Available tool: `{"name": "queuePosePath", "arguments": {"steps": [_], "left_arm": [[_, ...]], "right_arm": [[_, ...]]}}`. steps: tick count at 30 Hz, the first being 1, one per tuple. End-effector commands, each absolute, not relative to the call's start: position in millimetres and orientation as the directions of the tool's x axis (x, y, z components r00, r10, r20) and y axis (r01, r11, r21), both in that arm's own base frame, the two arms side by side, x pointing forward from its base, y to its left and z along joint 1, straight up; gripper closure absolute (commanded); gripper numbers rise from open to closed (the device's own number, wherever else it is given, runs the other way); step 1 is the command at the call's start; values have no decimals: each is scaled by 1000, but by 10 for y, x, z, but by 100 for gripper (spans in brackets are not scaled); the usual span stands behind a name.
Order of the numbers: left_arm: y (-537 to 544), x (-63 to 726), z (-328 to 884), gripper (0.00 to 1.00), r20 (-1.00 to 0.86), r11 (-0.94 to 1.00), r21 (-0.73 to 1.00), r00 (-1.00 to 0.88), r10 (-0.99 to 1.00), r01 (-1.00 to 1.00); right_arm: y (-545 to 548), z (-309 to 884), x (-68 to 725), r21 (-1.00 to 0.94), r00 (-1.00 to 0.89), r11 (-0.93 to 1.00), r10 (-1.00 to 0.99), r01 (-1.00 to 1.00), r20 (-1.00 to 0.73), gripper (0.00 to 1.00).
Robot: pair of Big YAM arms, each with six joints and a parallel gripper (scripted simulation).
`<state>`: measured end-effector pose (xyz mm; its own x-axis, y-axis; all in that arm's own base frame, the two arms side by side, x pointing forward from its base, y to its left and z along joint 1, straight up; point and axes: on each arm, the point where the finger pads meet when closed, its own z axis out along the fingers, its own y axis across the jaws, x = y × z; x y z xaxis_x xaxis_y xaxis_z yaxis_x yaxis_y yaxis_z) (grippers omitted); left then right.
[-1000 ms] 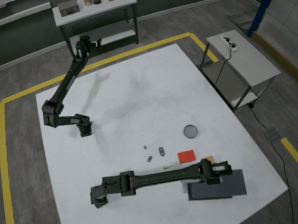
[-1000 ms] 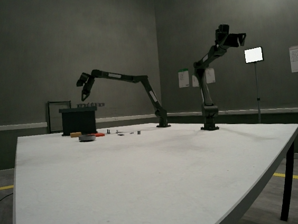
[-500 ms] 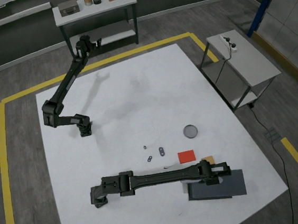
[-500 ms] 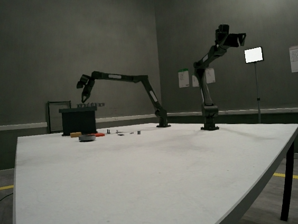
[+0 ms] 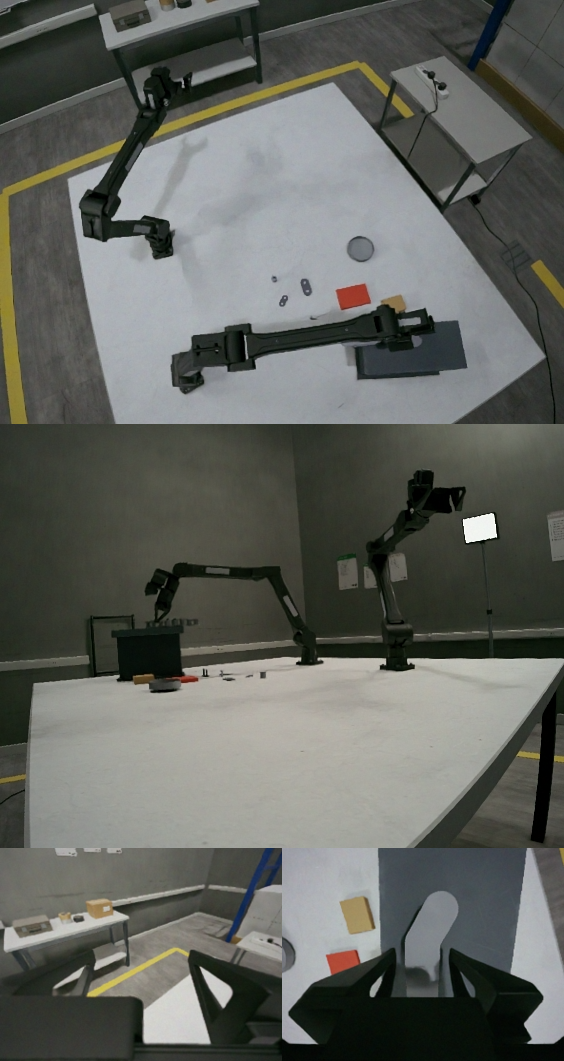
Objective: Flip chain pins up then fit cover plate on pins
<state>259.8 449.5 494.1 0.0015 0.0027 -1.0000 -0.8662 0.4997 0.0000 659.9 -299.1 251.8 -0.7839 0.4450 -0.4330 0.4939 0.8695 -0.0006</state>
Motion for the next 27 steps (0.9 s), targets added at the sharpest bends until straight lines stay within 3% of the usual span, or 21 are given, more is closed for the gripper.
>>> {"name": "queuePosePath", "arguments": {"steps": [1, 27], "left_arm": [[4480, 2644, 5360, 0, -997, 506, -2, 39, 63, -862], [4480, 2644, 5360, 0, -997, 506, -2, 39, 63, -862]], "right_arm": [[-2979, 2955, 6660, 9, -743, 868, 431, 497, -512, 77], [-2959, 2704, 6722, 6, -771, 872, 437, 490, -463, 77]]}}
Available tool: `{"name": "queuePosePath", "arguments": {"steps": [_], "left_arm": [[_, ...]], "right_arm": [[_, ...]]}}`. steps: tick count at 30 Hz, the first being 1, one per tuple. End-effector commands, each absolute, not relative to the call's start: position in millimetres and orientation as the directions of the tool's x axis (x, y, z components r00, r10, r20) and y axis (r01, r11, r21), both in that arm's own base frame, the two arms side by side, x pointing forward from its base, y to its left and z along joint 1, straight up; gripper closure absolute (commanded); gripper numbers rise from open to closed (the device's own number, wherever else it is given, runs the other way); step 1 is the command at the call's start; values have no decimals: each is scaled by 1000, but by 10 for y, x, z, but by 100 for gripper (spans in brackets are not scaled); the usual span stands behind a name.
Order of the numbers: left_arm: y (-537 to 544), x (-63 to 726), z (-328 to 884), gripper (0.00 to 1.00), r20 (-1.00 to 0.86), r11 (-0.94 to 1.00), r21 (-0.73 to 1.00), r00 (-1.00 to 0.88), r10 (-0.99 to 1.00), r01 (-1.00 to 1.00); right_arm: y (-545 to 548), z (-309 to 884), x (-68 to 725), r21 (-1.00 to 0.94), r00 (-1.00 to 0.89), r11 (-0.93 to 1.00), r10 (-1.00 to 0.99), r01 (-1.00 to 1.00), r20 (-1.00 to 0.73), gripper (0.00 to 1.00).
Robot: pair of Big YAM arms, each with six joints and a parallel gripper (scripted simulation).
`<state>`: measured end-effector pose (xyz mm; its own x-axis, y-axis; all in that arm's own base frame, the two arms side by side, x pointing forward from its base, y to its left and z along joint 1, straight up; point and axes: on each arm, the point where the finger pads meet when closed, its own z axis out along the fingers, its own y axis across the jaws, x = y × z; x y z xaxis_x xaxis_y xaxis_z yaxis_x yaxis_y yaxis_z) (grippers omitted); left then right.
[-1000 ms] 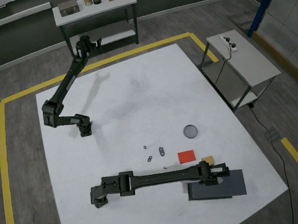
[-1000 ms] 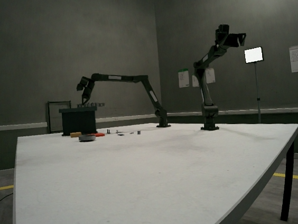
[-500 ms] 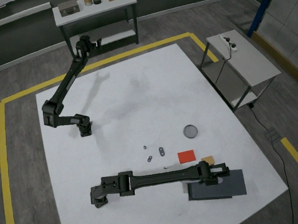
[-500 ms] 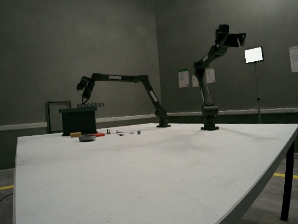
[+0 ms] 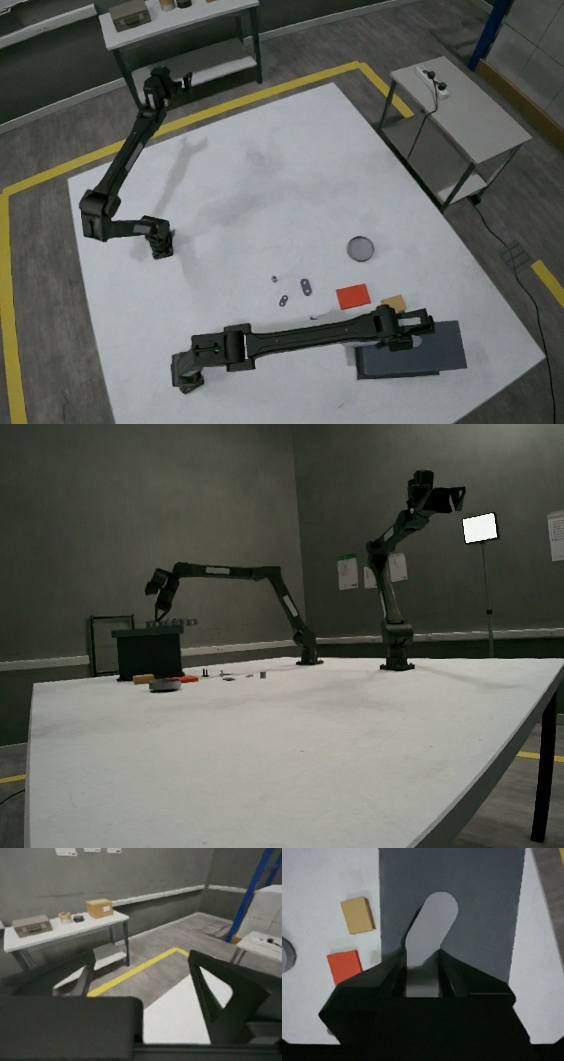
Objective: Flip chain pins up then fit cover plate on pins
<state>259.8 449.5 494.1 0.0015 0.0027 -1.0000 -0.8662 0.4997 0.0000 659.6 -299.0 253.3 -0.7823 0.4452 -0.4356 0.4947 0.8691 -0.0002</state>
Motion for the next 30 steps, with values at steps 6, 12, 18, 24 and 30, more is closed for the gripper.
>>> {"name": "queuePosePath", "arguments": {"steps": [6, 12, 18, 24, 30], "left_arm": [[4480, 2644, 5360, 0, -997, 506, -2, 39, 63, -862], [4480, 2644, 5360, 0, -997, 506, -2, 39, 63, -862], [4480, 2644, 5360, 0, -997, 506, -2, 39, 63, -862], [4480, 2644, 5360, 0, -997, 506, -2, 39, 63, -862], [4480, 2644, 5360, 0, -997, 506, -2, 39, 63, -862]], "right_arm": [[-3033, 2677, 6726, 4, -773, 870, 440, 493, -457, 77], [-3160, 2674, 6737, 3, -770, 867, 444, 499, -458, 77], [-3198, 2672, 6788, 2, -770, 866, 445, 500, -458, 77], [-3219, 2669, 6818, 2, -770, 866, 445, 500, -458, 77], [-3254, 2666, 6868, 3, -770, 866, 446, 500, -457, 77]]}}
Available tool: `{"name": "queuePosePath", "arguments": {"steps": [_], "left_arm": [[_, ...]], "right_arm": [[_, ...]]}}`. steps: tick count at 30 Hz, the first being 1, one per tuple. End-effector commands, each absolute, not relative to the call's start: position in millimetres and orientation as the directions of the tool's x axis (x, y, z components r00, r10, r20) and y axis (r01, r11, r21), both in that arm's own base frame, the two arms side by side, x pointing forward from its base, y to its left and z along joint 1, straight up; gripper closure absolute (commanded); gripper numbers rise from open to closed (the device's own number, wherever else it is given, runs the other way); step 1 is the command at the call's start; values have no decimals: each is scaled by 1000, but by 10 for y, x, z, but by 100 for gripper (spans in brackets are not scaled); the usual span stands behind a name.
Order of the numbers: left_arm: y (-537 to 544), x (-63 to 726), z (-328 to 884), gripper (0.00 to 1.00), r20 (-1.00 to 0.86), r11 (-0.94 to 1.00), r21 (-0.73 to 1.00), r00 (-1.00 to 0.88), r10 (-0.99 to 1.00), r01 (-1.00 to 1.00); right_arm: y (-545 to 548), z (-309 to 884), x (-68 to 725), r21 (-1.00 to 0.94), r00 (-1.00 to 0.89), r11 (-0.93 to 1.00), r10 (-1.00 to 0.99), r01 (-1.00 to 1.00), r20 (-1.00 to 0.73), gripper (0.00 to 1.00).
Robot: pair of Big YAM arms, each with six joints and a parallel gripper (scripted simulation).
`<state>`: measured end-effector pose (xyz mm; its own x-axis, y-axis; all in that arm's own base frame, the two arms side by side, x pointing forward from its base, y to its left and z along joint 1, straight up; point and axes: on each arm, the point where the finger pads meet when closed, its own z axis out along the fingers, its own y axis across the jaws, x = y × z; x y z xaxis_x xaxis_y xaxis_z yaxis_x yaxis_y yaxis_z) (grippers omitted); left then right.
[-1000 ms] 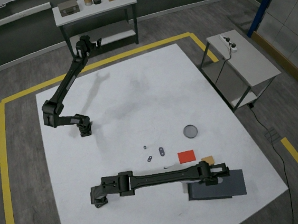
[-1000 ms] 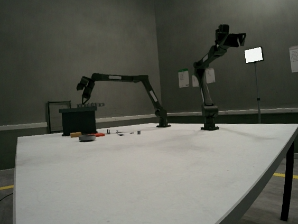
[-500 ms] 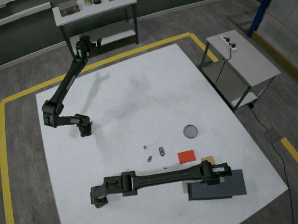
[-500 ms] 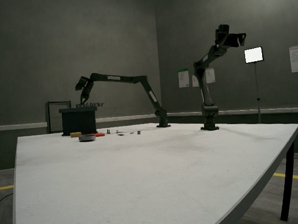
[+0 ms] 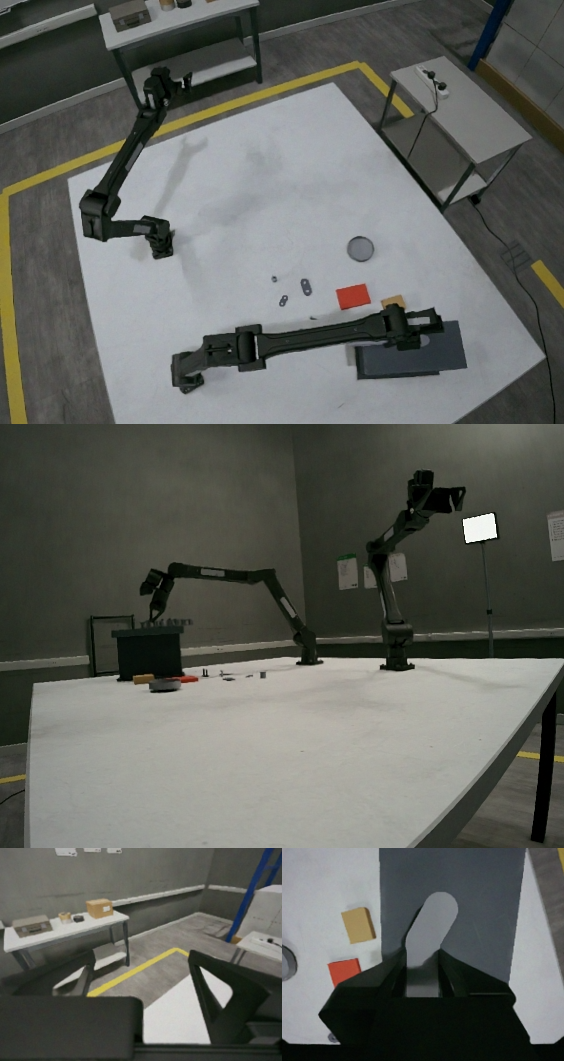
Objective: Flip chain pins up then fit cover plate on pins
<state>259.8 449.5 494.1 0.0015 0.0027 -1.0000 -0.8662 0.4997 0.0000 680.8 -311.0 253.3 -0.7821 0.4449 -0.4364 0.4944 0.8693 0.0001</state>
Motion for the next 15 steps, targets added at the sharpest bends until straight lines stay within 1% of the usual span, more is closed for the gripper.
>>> {"name": "queuePosePath", "arguments": {"steps": [1, 15], "left_arm": [[4480, 2644, 5360, 0, -997, 506, -2, 39, 63, -862], [4480, 2644, 5360, 0, -997, 506, -2, 39, 63, -862]], "right_arm": [[-3261, 2665, 6877, 2, -770, 866, 445, 499, -457, 77], [-3322, 2656, 6970, 3, -770, 866, 446, 500, -456, 77]]}}
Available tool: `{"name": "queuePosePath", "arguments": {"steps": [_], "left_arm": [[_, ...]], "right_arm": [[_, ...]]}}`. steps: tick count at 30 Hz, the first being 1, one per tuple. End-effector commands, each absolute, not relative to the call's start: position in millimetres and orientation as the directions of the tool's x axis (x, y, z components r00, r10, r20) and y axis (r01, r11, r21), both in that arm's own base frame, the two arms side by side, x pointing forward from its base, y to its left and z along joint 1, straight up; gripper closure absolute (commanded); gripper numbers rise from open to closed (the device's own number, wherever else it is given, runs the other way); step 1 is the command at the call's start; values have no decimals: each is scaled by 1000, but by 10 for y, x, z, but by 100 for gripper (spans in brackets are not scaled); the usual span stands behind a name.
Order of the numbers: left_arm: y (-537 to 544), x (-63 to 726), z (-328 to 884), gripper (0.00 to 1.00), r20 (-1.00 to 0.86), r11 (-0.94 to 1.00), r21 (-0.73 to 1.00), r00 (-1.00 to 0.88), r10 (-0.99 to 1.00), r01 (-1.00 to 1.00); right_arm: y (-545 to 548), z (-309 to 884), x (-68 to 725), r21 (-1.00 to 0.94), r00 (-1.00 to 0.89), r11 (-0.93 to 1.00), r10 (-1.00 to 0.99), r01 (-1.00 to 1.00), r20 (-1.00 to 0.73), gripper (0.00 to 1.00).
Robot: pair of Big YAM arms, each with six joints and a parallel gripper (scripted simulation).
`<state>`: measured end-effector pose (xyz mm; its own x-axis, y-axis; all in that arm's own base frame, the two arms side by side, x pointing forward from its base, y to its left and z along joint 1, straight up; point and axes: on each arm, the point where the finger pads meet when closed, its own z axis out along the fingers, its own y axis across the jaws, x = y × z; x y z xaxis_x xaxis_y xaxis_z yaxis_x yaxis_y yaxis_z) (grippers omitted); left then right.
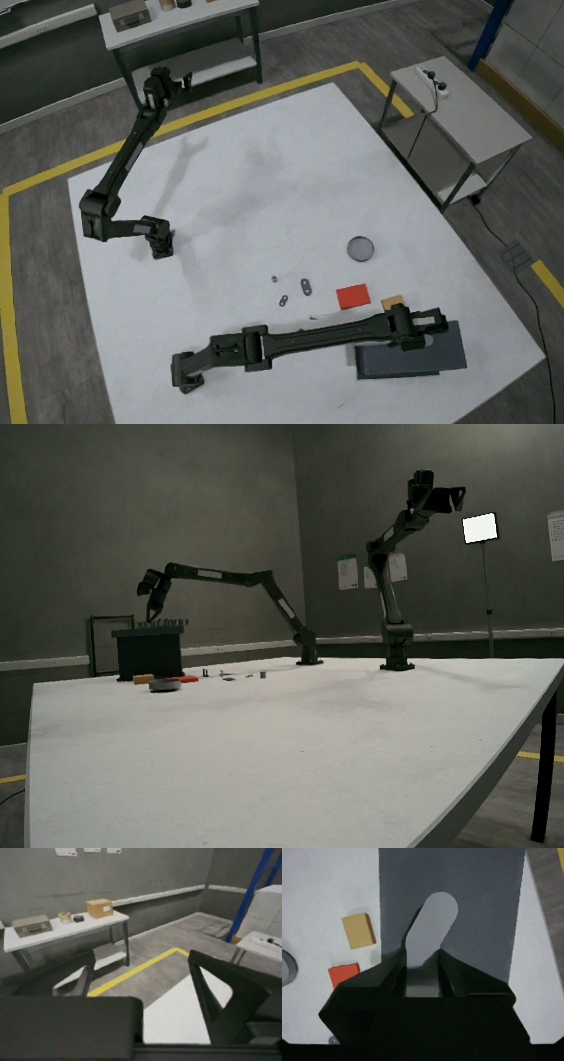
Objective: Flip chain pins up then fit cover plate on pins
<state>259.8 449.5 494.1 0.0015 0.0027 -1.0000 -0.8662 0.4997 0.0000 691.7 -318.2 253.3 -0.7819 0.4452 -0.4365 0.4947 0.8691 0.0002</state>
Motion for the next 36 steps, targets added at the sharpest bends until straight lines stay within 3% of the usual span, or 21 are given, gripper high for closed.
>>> {"name": "queuePosePath", "arguments": {"steps": [1, 36], "left_arm": [[4480, 2644, 5360, 0, -997, 506, -2, 39, 63, -862], [4480, 2644, 5360, 0, -997, 506, -2, 39, 63, -862]], "right_arm": [[-3327, 2655, 6977, 3, -770, 866, 446, 500, -456, 77], [-3454, 2631, 7173, 2, -771, 866, 447, 500, -454, 77]]}}
